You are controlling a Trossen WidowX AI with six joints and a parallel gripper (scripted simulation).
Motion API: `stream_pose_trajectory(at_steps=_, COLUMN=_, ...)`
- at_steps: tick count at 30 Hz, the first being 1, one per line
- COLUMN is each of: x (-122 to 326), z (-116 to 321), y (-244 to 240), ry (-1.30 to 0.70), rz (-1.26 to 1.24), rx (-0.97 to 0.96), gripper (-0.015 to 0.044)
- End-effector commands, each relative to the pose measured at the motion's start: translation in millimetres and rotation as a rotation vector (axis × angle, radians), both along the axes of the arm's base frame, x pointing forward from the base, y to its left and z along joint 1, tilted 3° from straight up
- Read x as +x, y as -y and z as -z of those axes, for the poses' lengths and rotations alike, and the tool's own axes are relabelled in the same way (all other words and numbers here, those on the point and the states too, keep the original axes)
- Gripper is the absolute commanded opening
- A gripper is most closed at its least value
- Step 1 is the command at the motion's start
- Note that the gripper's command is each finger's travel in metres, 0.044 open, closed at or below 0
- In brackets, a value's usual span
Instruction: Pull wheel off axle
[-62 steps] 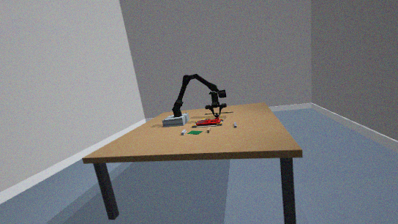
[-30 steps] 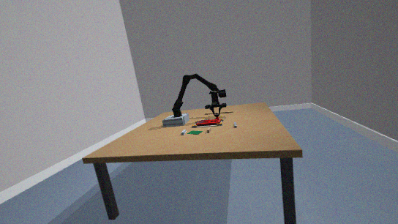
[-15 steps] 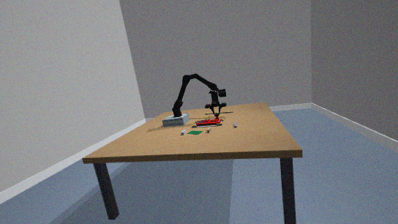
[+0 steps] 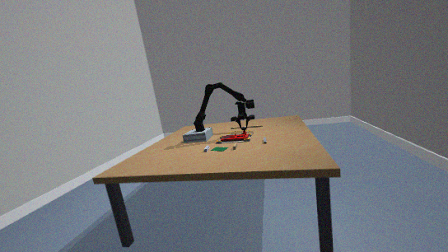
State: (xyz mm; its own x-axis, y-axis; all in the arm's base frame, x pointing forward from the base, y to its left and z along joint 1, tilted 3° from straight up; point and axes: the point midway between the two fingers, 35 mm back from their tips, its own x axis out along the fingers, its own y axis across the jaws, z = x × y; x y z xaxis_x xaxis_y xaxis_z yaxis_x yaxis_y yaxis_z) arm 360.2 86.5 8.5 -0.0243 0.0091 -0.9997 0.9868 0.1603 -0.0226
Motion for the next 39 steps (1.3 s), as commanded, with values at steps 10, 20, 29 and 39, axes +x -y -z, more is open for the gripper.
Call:
stream_pose_trajectory(at_steps=10, x=0.6, z=-6.4, y=-0.1, ry=0.004, rz=-0.001, rx=0.002, gripper=0.0000)
stream_pose_trajectory(at_steps=20, x=0.7, z=-9.7, y=-0.1, ry=0.004, rz=-0.001, rx=0.003, gripper=0.0000)
stream_pose_trajectory(at_steps=29, x=0.7, z=-12.7, y=-0.1, ry=0.004, rz=-0.001, rx=0.003, gripper=0.0000)
stream_pose_trajectory(at_steps=39, x=0.7, z=-16.0, y=0.0, ry=0.005, rz=-0.001, rx=0.004, gripper=0.0000)
